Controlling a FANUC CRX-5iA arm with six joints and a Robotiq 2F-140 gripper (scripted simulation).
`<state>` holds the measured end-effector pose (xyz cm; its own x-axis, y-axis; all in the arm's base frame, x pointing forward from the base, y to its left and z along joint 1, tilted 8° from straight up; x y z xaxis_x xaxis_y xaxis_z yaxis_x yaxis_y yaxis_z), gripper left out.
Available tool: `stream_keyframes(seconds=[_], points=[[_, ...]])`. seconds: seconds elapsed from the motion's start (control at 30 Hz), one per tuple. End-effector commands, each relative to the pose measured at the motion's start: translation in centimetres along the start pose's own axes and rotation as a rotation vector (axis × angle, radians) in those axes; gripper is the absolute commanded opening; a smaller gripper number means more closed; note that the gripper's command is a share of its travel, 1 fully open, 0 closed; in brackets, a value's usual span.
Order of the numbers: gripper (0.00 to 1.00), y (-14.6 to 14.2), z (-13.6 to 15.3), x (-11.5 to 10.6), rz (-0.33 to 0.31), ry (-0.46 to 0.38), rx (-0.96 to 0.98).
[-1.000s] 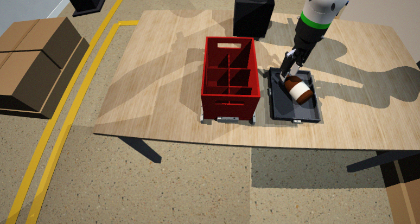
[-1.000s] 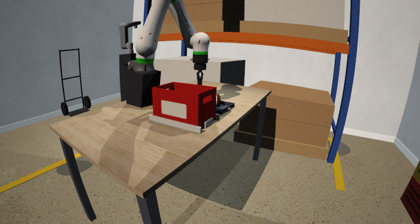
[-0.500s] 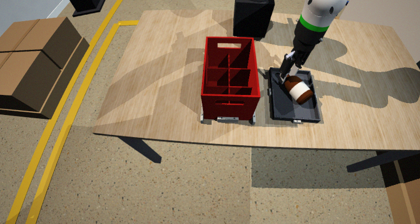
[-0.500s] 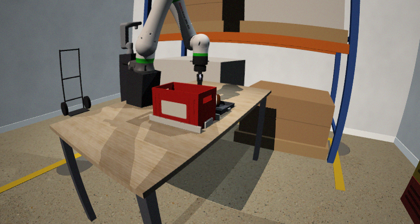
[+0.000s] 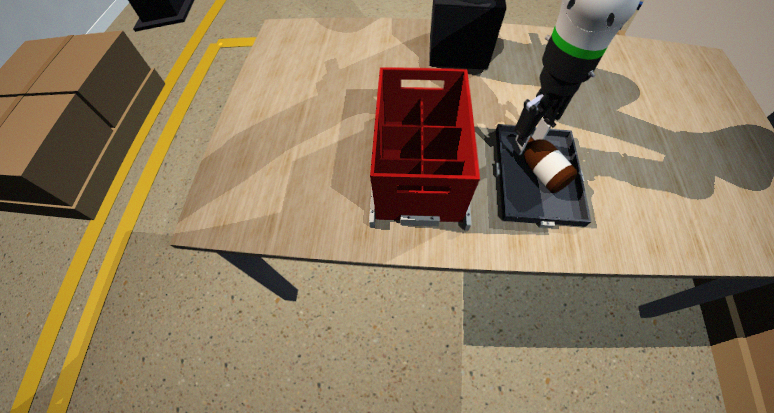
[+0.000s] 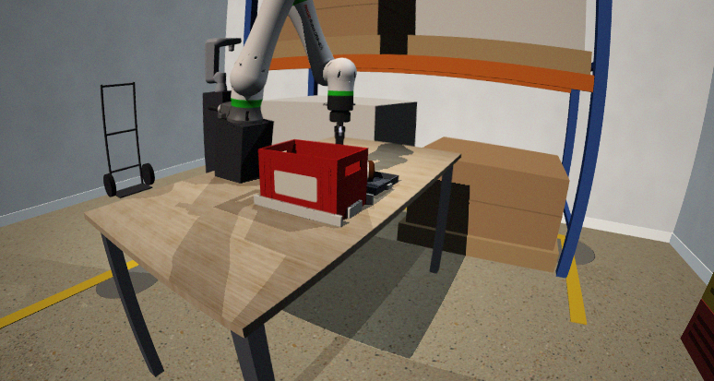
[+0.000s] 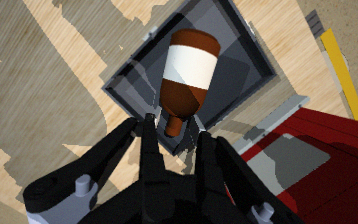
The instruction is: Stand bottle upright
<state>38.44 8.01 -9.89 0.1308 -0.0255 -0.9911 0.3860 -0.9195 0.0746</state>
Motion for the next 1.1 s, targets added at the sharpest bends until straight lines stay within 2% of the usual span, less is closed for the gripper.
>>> stream_keyframes(seconds=[0.0, 0.87, 0.9, 1.07], points=[[0.38, 0.00, -0.01, -0.01, 0.000, 0.000, 0.000], [0.38, 0.00, -0.01, -0.01, 0.000, 0.000, 0.000], [0.00, 0.00, -0.01, -0.01, 0.000, 0.000, 0.000], [0.00, 0.00, -0.01, -0.01, 0.000, 0.000, 0.000]])
Point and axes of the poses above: the point where the finger pads meet when closed, its own x axis out along the fingers, its own y axis across the jaws, z = x × y, the point moved 2 cm from there along -x, back along the fingers
